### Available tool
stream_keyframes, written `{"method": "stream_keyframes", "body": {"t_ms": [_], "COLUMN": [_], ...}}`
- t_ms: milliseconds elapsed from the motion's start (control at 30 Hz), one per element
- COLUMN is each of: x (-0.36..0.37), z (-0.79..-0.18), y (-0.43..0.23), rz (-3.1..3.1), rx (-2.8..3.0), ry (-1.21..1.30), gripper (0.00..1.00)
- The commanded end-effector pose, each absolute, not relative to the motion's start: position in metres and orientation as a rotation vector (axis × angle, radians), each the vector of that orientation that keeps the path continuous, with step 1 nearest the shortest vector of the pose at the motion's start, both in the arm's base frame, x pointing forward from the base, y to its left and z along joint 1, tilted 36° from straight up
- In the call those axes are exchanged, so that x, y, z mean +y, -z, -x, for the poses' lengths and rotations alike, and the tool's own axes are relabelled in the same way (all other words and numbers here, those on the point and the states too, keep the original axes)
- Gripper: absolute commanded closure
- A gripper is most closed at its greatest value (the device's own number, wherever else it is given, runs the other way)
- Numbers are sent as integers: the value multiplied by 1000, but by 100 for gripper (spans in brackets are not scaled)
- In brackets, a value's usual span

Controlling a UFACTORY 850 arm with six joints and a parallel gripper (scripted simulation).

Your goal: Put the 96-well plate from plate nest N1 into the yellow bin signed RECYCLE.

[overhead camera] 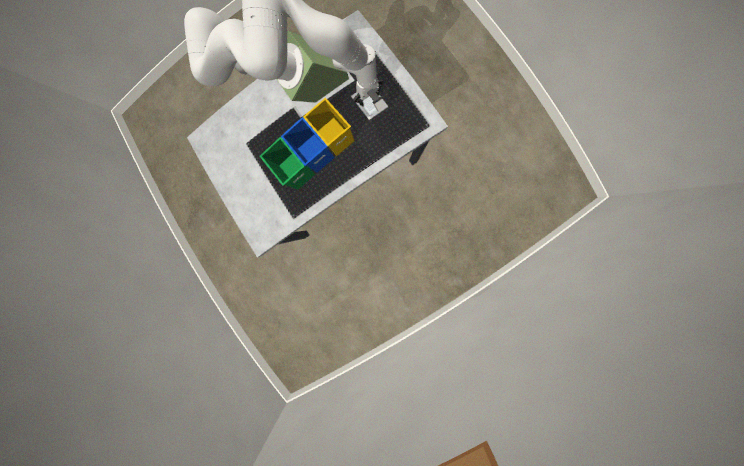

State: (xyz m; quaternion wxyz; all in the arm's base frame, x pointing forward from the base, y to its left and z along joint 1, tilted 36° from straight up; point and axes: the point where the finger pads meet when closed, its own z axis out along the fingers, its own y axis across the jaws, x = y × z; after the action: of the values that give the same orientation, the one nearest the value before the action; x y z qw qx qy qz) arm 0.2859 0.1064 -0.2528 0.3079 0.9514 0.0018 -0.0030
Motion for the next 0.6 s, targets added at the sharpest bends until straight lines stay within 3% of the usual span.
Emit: {"method": "stream_keyframes", "body": {"t_ms": [0,567], "x": [106,103], "z": [-287,-287], "y": [255,259], "rz": [-2517,-2517], "rx": [5,5], "ry": [6,6], "gripper": [0,0]}}
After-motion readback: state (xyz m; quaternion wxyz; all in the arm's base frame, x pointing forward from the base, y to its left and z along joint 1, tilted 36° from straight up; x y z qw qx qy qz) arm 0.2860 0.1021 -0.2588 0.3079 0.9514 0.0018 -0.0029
